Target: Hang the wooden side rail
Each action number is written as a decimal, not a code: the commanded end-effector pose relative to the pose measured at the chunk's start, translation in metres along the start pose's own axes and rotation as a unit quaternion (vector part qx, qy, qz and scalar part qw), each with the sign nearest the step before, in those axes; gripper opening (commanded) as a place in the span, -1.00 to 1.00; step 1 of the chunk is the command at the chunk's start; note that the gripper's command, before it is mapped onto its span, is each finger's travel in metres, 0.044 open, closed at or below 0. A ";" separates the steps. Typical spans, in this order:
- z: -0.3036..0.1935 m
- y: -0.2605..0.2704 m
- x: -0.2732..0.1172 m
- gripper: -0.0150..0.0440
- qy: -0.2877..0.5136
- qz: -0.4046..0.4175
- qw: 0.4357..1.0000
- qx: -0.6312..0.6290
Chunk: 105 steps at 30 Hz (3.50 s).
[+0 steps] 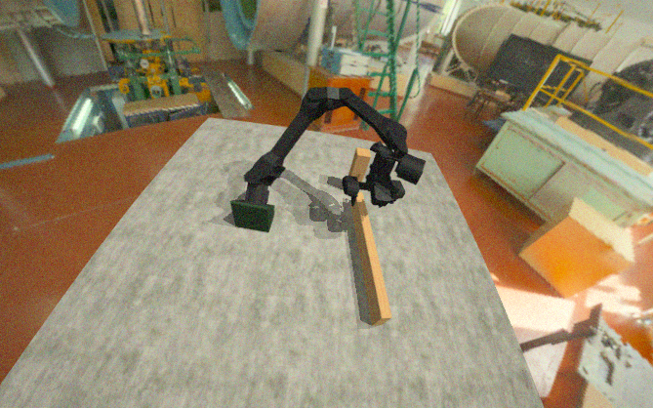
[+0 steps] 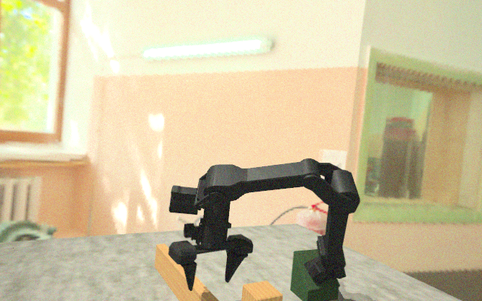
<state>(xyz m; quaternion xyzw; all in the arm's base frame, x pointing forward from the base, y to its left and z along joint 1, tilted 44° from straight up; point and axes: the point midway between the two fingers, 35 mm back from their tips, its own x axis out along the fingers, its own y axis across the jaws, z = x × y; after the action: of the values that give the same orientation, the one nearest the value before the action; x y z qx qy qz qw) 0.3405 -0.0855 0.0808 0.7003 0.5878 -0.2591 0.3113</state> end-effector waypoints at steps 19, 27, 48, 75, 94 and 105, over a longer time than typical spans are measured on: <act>-0.001 0.000 0.036 1.00 0.002 -0.002 1.000 0.003; -0.001 0.000 0.048 1.00 0.002 -0.001 1.000 0.003; -0.002 -0.002 0.076 0.91 0.004 -0.001 1.000 0.004; -0.002 -0.003 0.076 -0.49 0.004 -0.001 1.000 0.006; -0.004 -0.018 0.075 -0.49 0.004 -0.002 0.998 0.065; -0.004 -0.013 0.075 -0.49 0.003 0.002 0.999 0.049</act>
<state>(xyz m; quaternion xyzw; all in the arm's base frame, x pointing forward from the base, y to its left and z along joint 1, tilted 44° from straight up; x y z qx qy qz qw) 0.3404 -0.0313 0.0267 0.7169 0.5737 -0.2847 0.2754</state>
